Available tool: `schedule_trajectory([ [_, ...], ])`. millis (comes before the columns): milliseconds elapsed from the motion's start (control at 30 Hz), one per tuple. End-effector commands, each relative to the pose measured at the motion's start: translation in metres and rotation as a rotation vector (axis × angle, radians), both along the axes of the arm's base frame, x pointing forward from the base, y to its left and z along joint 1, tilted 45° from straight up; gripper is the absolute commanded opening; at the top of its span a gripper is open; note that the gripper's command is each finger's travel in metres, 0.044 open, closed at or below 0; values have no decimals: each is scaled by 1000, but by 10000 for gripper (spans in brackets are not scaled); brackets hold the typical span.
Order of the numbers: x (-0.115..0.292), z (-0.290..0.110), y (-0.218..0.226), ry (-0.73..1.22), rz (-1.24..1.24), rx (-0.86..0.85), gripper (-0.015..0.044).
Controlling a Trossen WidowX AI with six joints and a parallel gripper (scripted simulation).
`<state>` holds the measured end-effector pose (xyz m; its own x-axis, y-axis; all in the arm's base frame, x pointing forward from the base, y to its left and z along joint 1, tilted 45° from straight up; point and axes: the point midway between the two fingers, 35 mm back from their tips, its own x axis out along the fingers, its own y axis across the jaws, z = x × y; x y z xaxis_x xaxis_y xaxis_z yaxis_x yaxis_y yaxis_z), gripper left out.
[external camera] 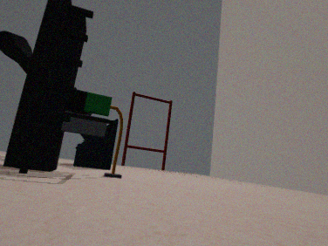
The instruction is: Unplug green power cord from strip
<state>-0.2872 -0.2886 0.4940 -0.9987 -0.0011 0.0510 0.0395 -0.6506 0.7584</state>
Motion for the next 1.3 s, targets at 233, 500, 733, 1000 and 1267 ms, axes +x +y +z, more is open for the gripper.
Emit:
schedule_trajectory([
  [233,73,-21,-67,-2,307,245,160],
  [500,137,-40,-105,31,526,419,160],
  [733,201,-58,-129,89,728,578,160],
  [1000,277,-80,-142,184,948,748,160],
  [1267,354,-103,-139,311,1161,908,160],
])
